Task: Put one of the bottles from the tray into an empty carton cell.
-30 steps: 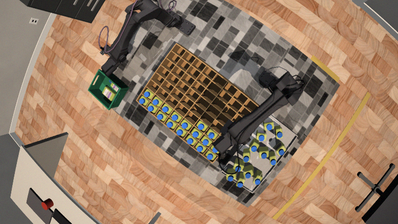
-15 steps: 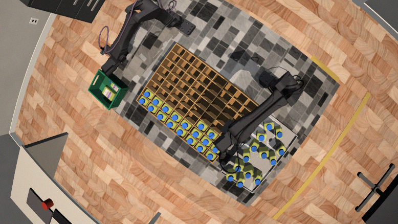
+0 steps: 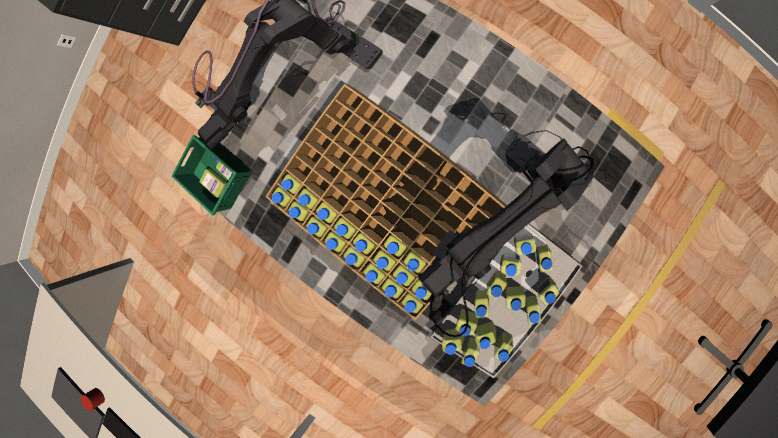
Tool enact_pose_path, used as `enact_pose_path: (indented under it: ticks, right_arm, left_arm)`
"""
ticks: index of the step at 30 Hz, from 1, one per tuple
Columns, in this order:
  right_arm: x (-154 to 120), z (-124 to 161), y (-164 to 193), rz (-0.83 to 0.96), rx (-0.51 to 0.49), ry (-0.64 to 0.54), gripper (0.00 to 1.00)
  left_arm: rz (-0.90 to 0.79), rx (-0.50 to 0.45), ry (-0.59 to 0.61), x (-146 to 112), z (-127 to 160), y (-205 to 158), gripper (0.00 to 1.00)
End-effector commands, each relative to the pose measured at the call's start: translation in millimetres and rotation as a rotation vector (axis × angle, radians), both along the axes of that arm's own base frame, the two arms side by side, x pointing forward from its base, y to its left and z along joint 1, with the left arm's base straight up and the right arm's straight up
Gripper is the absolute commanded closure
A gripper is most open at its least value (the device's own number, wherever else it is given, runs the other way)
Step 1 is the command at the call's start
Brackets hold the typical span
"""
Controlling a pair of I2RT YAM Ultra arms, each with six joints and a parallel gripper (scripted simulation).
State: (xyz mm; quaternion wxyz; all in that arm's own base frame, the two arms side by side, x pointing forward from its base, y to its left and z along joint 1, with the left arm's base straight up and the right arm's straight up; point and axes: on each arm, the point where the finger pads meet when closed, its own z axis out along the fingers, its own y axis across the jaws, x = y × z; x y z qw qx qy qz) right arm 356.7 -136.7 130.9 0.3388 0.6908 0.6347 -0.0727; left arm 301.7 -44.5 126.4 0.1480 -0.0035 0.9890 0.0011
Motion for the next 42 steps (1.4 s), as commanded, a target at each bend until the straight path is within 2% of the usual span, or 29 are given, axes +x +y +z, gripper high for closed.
enact_pose_path:
  ticks: [1, 7, 10, 12, 14, 17, 18, 21, 23, 26, 30, 34, 35, 36, 37, 38, 42]
  right_arm:
    - [2, 12, -2, -0.003, -0.017, -0.027, 0.00]
    - [2, 12, -2, -0.003, -0.017, -0.027, 0.00]
    - [2, 12, -2, -0.003, -0.017, -0.027, 0.00]
    - [2, 12, -2, -0.003, -0.017, -0.027, 0.00]
    - [2, 12, -2, -0.003, -0.017, -0.027, 0.00]
    - [2, 12, -2, -0.003, -0.017, -0.027, 0.00]
    - [2, 12, -2, -0.003, -0.017, -0.027, 0.00]
    - [2, 12, -2, -0.003, -0.017, -0.027, 0.00]
    - [2, 12, -2, -0.003, -0.017, -0.027, 0.00]
    - [2, 12, -2, -0.003, -0.017, -0.027, 0.00]
    - [2, 12, -2, -0.003, -0.017, -0.027, 0.00]
    - [2, 12, -2, -0.003, -0.017, -0.027, 0.00]
    - [2, 12, -2, -0.003, -0.017, -0.027, 0.00]
    - [2, 12, -2, -0.003, -0.017, -0.027, 0.00]
    - [2, 12, -2, -0.003, -0.017, -0.027, 0.00]
    - [2, 12, -2, -0.003, -0.017, -0.027, 0.00]
    - [2, 12, -2, -0.003, -0.017, -0.027, 0.00]
  left_arm:
    - [-0.019, -0.010, -0.058, 10, 4, -6, 0.70]
    - [0.006, -0.005, -0.071, 13, -1, 2, 0.70]
    - [-0.005, -0.004, -0.033, 12, -16, -3, 0.70]
    - [-0.018, -0.004, -0.074, 10, -7, -6, 0.70]
    - [-0.021, -0.020, -0.051, 13, -14, -9, 0.70]
    - [-0.011, -0.008, -0.073, 12, -6, -5, 0.70]
    - [-0.006, -0.004, -0.058, 11, -17, -2, 0.70]
    - [-0.008, -0.009, -0.081, 10, -15, -1, 0.70]
    - [-0.007, 0.001, -0.041, 12, -28, -4, 0.70]
    - [-0.013, -0.004, -0.078, 10, -22, -5, 0.70]
    - [0.015, -0.002, -0.038, 14, -37, 2, 0.70]
    - [0.011, 0.001, -0.059, 10, -31, 2, 0.70]
    - [-0.003, -0.007, -0.072, 16, -31, -3, 0.70]
    - [-0.015, -0.003, -0.042, 8, -43, -6, 0.70]
    - [-0.010, -0.003, -0.072, 11, -37, -6, 0.70]
    - [-0.010, -0.008, -0.031, 12, -46, -4, 0.70]
    - [0.013, -0.007, -0.100, 19, -26, 2, 0.70]
